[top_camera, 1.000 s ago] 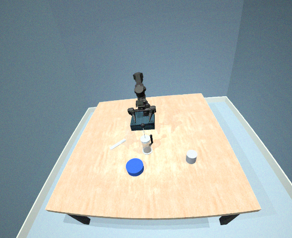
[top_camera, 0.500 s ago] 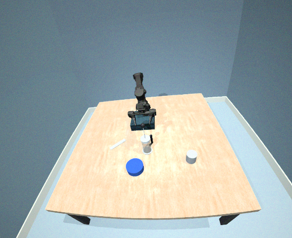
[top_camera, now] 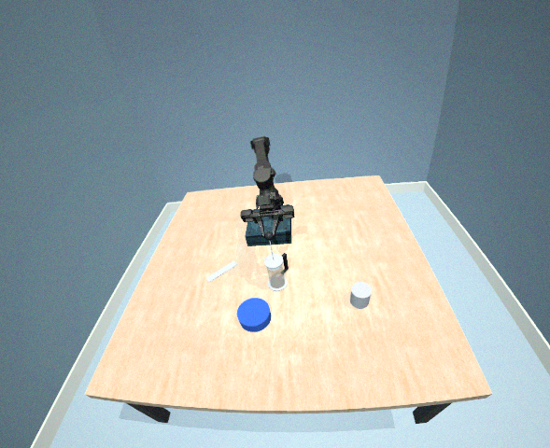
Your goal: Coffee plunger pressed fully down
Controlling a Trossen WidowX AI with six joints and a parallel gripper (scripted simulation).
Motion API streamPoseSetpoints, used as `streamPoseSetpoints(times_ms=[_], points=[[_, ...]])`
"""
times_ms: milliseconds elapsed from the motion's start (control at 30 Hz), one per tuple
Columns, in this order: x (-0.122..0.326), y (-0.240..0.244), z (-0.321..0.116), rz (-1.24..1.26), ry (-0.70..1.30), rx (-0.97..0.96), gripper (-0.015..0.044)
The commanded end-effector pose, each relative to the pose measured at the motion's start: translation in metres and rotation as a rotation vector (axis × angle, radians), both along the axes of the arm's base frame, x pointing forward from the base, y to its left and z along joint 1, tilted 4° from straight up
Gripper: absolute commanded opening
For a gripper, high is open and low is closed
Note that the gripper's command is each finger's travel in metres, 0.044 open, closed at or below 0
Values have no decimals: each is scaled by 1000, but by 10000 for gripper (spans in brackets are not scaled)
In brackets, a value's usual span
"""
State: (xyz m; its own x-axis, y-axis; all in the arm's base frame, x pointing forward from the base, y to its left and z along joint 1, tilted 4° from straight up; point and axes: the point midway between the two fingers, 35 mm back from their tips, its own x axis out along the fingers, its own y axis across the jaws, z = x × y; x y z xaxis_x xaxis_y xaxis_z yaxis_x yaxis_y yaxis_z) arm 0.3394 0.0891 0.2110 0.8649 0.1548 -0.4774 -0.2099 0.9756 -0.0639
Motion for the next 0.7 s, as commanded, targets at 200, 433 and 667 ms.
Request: streamPoseSetpoints(times_ms=[200,433,667], points=[[0,0,-3,3,2,-5,120],[2,0,-12,3,2,-5,120],[5,0,-24,3,2,-5,120]])
